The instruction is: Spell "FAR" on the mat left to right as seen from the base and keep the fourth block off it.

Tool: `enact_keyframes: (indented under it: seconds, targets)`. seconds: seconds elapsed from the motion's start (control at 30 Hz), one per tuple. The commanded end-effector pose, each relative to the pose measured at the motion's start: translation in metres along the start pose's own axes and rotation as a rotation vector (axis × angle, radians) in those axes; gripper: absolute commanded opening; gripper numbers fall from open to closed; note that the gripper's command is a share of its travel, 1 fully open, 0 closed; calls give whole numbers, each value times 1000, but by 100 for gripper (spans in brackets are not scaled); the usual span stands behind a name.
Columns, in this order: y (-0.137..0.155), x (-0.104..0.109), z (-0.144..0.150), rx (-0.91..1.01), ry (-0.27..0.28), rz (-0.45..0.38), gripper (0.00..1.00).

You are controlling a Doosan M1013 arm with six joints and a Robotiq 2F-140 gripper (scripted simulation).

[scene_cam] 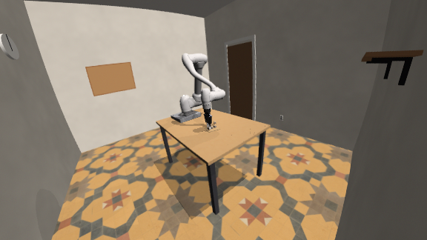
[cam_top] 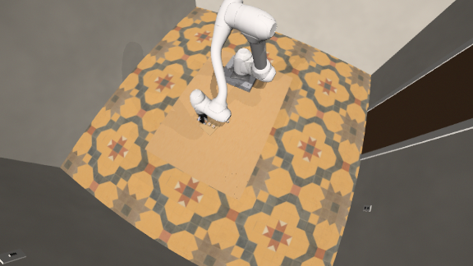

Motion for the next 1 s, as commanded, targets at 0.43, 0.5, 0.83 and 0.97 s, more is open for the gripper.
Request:
enact_keyframes:
  seconds: [0.43, 0.5, 0.83, 0.97]
  targets:
    - [1, -5, 3, 1, 6, 2, 13]
    - [1, -5, 3, 1, 6, 2, 15]
    - [1, -5, 3, 1, 6, 2, 22]
    - [1, -5, 3, 1, 6, 2, 25]
Point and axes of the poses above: the point where the finger pads meet when closed, its own x axis back along the fingers, its own z axis across the jaws, y = z × x, the point moved 9 cm from there along x, back along the fingers, and after that the axes turned 5 degrees about -x, right-handed, at the moved point
